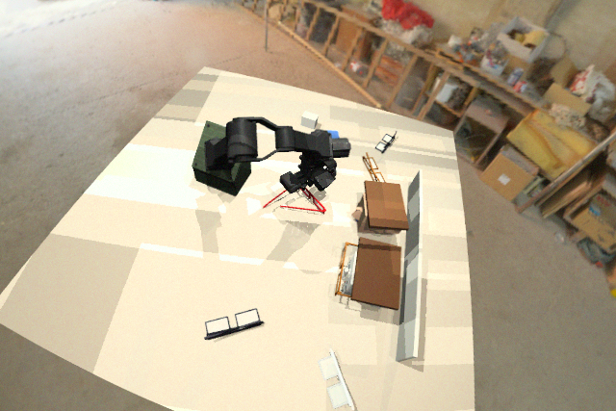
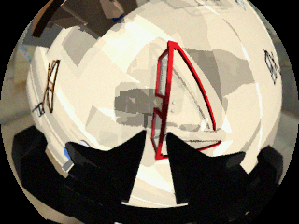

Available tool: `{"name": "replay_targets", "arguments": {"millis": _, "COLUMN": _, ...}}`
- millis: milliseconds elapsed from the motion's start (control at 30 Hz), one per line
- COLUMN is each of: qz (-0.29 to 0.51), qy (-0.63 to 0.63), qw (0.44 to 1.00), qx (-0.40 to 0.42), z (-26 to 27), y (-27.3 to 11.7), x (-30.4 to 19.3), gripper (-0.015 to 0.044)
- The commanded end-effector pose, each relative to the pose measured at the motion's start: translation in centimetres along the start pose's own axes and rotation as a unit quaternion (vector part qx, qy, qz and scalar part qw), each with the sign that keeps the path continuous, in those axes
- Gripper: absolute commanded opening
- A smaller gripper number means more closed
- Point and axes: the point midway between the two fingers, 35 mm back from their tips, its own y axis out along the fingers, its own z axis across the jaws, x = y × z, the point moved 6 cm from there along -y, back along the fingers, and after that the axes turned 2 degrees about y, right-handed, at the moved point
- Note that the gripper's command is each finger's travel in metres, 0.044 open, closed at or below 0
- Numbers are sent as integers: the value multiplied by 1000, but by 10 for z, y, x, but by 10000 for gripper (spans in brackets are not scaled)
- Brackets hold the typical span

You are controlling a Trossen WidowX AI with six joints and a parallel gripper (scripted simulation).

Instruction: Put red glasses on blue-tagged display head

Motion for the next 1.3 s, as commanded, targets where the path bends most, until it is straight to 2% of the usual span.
{"name": "replay_targets", "arguments": {"millis": 0, "qz": 1, "qy": -6, "qw": 1000, "qx": -8, "z": -1, "y": 12, "x": -3, "gripper": 120}}
{"name": "replay_targets", "arguments": {"millis": 833, "qz": 1, "qy": -6, "qw": 1000, "qx": -9, "z": -6, "y": 19, "x": -3, "gripper": 120}}
{"name": "replay_targets", "arguments": {"millis": 900, "qz": 3, "qy": -5, "qw": 1000, "qx": -7, "z": -3, "y": 19, "x": -3, "gripper": 67}}
{"name": "replay_targets", "arguments": {"millis": 1267, "qz": 3, "qy": -5, "qw": 1000, "qx": -7, "z": -3, "y": 19, "x": -3, "gripper": 0}}
